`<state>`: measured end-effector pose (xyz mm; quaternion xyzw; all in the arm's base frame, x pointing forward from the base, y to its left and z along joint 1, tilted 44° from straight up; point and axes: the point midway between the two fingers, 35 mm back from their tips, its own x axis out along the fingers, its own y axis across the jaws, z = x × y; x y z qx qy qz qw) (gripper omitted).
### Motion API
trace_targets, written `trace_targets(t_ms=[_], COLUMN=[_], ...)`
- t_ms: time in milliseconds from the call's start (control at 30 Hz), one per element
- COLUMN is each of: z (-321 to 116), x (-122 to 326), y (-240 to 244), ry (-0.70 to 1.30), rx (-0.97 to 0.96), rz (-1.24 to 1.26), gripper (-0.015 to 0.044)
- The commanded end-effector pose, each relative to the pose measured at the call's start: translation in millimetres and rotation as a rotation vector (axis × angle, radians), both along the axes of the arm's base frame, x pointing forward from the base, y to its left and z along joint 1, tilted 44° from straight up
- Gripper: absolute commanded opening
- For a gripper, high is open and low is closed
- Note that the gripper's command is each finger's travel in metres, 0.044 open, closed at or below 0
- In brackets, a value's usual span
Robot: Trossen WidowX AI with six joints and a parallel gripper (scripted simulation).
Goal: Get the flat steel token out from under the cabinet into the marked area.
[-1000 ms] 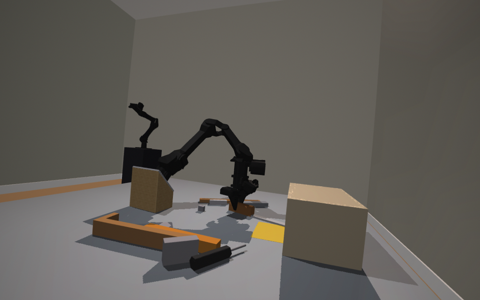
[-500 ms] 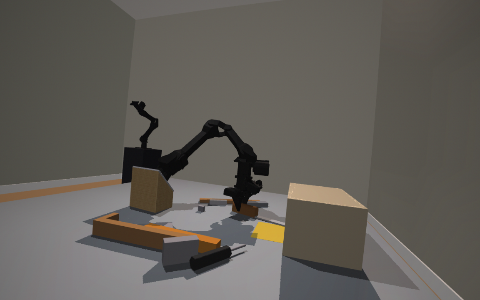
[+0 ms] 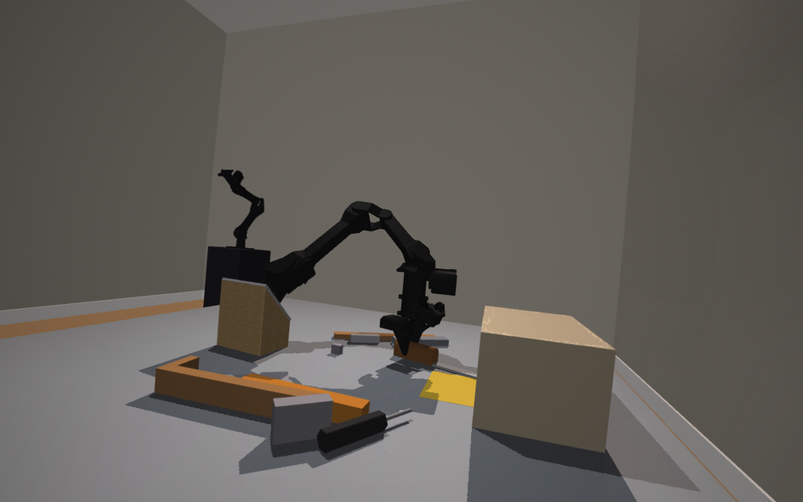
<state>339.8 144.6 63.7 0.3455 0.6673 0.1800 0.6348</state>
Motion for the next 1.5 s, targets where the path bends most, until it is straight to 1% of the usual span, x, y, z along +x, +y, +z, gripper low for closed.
trace_targets(t_ms=[0,1467], z=[0.3,-4.0], x=[5.7,49.8], y=[-0.4,-8.6], ry=[-0.005,-0.008], rx=[0.003,0.002], rz=[0.004,0.004], gripper=[0.0000,0.0000])
